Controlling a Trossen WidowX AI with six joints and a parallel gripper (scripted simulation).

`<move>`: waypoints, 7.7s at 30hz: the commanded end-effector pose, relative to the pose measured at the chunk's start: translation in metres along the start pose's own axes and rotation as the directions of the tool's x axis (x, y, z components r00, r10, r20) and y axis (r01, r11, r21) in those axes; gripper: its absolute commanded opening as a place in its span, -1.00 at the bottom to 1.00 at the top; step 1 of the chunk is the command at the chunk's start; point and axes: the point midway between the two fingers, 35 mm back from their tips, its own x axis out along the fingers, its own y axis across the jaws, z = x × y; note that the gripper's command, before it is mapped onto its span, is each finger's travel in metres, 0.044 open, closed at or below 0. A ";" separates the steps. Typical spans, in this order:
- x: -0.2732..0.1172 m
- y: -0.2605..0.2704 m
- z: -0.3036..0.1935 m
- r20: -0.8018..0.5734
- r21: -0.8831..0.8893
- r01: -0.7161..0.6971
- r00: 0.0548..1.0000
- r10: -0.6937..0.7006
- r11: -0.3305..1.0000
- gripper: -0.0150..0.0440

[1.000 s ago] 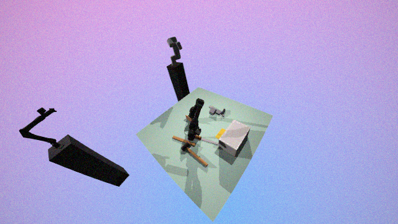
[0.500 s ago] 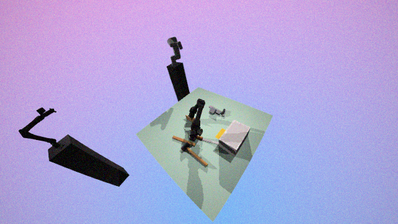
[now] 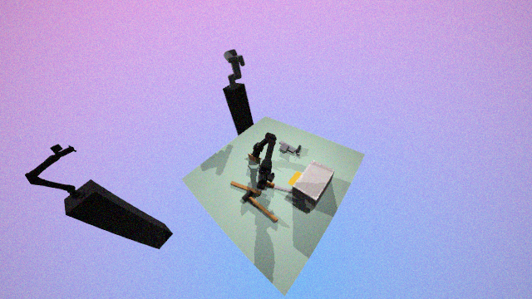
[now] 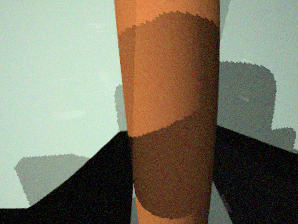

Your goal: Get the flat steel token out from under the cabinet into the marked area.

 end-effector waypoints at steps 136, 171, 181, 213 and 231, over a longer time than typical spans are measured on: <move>0.002 0.039 0.128 0.005 0.000 -0.005 1.000 0.005 1.000 -0.49; 0.002 0.071 0.128 0.004 0.000 -0.006 1.000 0.006 1.000 -0.49; 0.002 0.080 0.128 0.004 0.001 -0.007 1.000 0.007 1.000 -0.49; 0.002 0.077 0.100 0.003 0.002 -0.006 1.000 0.006 1.000 -0.49; 0.003 0.075 0.076 0.002 0.002 -0.006 1.000 0.006 1.000 -0.49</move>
